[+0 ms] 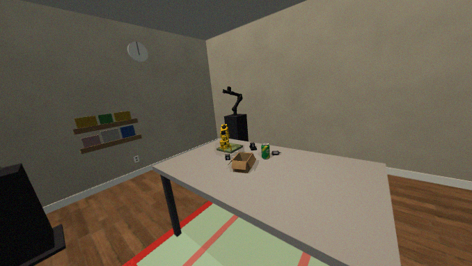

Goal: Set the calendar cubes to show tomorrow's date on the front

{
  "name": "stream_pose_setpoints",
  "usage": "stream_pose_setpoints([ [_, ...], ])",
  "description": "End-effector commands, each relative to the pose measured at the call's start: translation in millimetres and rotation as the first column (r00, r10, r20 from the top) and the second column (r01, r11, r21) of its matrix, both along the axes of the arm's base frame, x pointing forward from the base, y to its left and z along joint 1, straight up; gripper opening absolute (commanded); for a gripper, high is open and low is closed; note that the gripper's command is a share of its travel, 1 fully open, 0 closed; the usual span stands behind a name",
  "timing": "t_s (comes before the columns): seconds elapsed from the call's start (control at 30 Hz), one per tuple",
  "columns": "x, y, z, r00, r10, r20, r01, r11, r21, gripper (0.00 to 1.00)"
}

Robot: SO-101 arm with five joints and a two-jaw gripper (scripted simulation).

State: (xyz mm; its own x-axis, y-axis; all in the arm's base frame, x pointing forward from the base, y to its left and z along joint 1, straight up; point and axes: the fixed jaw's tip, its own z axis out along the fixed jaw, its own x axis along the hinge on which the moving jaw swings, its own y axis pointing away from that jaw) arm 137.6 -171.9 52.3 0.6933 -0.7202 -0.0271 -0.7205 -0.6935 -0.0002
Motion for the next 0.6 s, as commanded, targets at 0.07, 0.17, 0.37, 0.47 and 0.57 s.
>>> stream_pose_setpoints([
  [0.07, -0.4, -2.4, 5.4, 1.0, 0.0, 0.015, 0.0, 1.0, -0.015, 0.36],
  [0.17, -0.4, -2.4, 5.4, 1.0, 0.0, 0.015, 0.0, 1.0, -0.015, 0.36],
  [0.37, -0.4, -2.4, 5.4, 1.0, 0.0, 0.015, 0.0, 1.0, -0.015, 0.36],
  [0.47, -0.4, -2.4, 5.4, 1.0, 0.0, 0.015, 0.0, 1.0, -0.015, 0.36],
  [0.57, 0.0, -2.8, 7.2, 1.0, 0.0, 0.021, 0.0, 1.0, -0.023, 0.36],
])
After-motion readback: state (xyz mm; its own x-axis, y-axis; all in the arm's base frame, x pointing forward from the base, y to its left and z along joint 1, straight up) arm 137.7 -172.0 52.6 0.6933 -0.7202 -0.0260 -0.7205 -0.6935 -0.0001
